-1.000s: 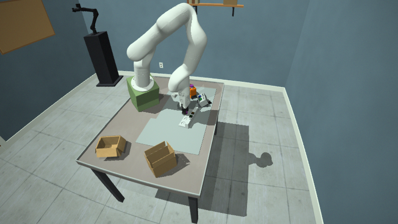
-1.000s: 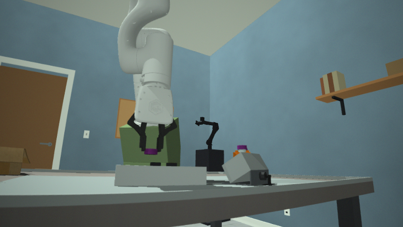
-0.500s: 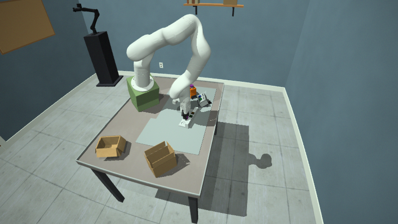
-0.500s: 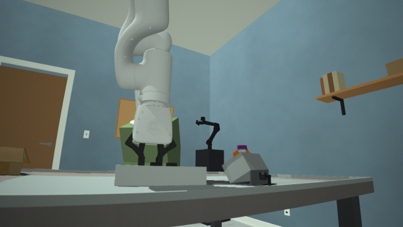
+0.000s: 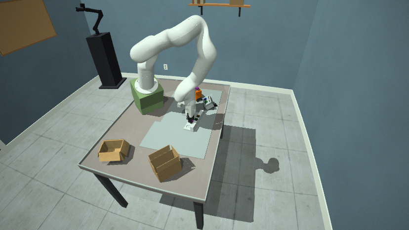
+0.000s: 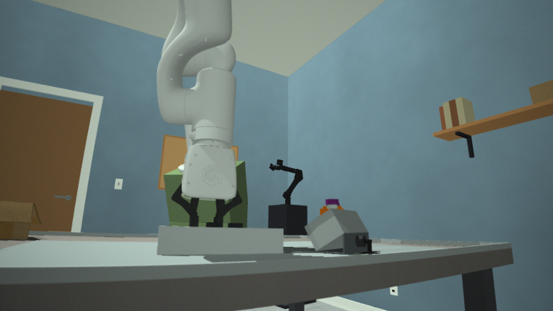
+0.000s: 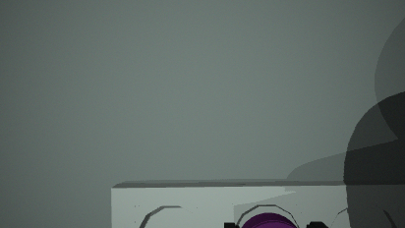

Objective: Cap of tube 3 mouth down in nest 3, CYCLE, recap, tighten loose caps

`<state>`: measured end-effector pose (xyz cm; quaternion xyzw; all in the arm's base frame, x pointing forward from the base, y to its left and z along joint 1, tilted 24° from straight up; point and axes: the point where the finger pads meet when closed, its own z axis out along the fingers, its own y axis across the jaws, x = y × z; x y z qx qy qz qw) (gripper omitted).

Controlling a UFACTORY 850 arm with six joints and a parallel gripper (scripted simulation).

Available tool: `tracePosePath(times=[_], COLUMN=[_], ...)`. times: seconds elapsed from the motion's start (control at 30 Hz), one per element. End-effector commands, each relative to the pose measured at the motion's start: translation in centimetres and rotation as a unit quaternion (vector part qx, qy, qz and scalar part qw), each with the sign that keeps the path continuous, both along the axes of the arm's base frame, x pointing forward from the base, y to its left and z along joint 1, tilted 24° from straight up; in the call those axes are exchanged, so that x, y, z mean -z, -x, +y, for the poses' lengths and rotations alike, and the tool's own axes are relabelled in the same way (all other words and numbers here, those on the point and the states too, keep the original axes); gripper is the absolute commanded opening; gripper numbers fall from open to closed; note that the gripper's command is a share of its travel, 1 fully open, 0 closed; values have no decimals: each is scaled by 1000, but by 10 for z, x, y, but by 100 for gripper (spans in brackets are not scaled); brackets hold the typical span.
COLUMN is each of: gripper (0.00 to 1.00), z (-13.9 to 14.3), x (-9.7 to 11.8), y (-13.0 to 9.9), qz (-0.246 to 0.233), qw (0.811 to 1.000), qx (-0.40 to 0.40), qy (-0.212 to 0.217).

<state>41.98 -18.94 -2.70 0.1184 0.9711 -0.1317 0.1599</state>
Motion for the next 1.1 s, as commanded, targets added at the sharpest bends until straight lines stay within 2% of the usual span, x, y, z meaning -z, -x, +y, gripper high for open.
tracePosePath(times=[0.0, 1.07], gripper=[0, 0], z=[0, -3], x=[0, 9], y=[0, -2], qz=[0, 0], qw=[1000, 1000], qx=[0, 0], qy=[0, 0])
